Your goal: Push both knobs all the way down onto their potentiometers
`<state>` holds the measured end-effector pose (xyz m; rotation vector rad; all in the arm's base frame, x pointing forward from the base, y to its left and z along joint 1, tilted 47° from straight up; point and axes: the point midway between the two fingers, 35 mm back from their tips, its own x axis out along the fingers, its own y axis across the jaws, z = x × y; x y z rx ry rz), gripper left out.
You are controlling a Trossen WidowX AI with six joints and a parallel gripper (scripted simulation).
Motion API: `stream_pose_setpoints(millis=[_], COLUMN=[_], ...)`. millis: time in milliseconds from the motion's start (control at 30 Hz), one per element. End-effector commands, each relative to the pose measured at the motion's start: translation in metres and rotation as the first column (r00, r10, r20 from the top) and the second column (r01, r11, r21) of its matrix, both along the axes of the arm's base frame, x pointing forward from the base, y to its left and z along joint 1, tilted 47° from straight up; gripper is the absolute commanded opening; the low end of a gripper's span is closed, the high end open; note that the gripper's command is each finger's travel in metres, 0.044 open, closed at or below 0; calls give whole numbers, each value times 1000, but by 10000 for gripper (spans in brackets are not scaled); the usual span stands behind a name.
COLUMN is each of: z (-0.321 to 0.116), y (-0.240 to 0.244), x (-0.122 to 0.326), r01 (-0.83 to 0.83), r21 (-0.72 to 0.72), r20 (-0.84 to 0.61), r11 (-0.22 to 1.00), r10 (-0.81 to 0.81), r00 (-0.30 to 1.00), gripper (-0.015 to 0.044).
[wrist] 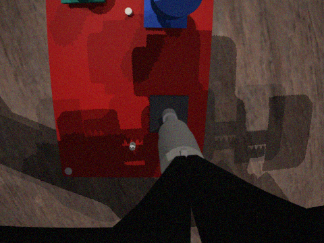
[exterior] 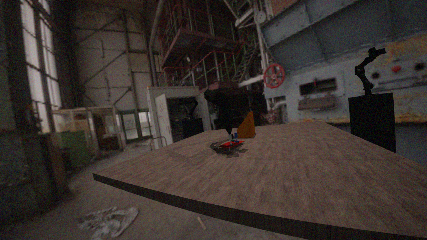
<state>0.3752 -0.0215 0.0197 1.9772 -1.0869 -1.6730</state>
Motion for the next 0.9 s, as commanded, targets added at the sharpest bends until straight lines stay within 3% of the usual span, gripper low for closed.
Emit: stream_pose_setpoints(millis=[0,867], z=[-13,-20], y=[-21,-29], x=[2,2], r01=[39,39], r21=[-12,-12], r20=[-2,-2], r11=[999,999], r10=[-39,-39], r00=[999,999], gripper=[0,0])
